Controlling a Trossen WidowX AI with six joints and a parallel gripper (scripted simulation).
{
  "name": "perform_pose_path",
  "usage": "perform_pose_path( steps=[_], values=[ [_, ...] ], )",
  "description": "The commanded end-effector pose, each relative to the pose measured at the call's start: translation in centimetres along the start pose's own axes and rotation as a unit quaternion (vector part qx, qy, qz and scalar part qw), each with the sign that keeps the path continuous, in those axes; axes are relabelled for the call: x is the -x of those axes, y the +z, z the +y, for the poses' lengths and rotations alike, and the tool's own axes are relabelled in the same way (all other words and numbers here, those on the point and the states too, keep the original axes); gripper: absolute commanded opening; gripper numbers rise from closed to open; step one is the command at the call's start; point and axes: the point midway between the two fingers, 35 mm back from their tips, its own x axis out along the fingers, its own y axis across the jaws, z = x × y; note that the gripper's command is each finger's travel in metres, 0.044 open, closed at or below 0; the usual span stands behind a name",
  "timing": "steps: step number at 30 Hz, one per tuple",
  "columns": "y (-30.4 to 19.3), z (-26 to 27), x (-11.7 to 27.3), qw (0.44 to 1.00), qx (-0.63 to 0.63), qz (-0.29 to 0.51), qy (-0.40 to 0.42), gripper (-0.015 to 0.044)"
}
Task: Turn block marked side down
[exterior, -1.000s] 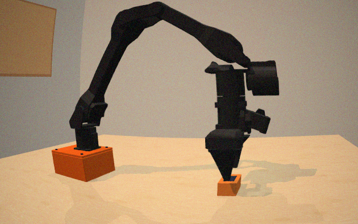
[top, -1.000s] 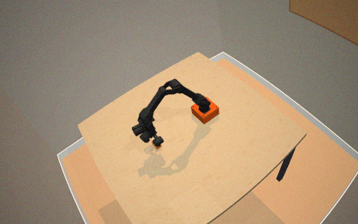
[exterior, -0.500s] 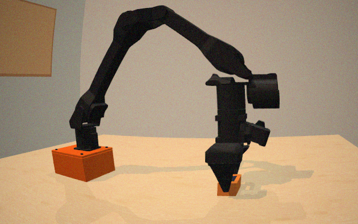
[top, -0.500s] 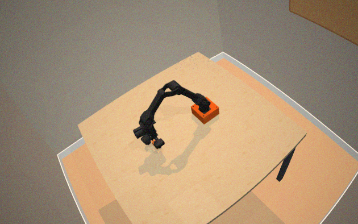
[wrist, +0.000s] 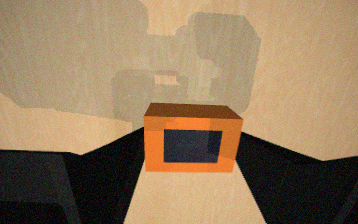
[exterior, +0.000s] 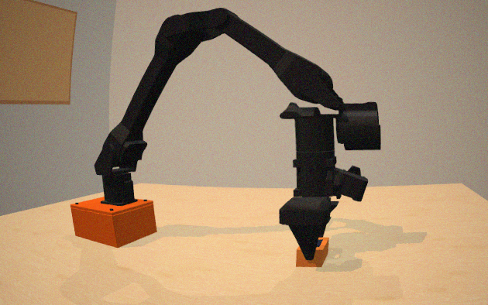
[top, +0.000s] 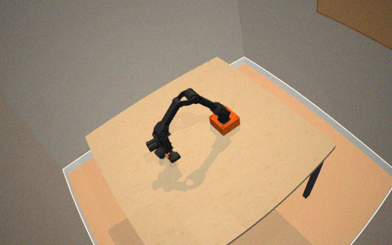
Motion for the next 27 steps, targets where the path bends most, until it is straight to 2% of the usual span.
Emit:
perform_pose_path(
  steps=[1,12,17,18,27],
  values=[
    [0.0,0.0,0.0,1.0,-0.003,0.0,0.001,0.0216],
    [0.0,0.0,0.0,1.0,-0.003,0.0,0.001,0.0143],
    [0.0,0.0,2.8,1.0,-0.003,-0.001,0.001,0.0011],
    [0.0,0.0,3.0,1.0,-0.003,-0.001,0.001,0.0],
    [0.2,0.0,2.6,0.999,-0.004,-0.033,0.001,0.0]
  ],
)
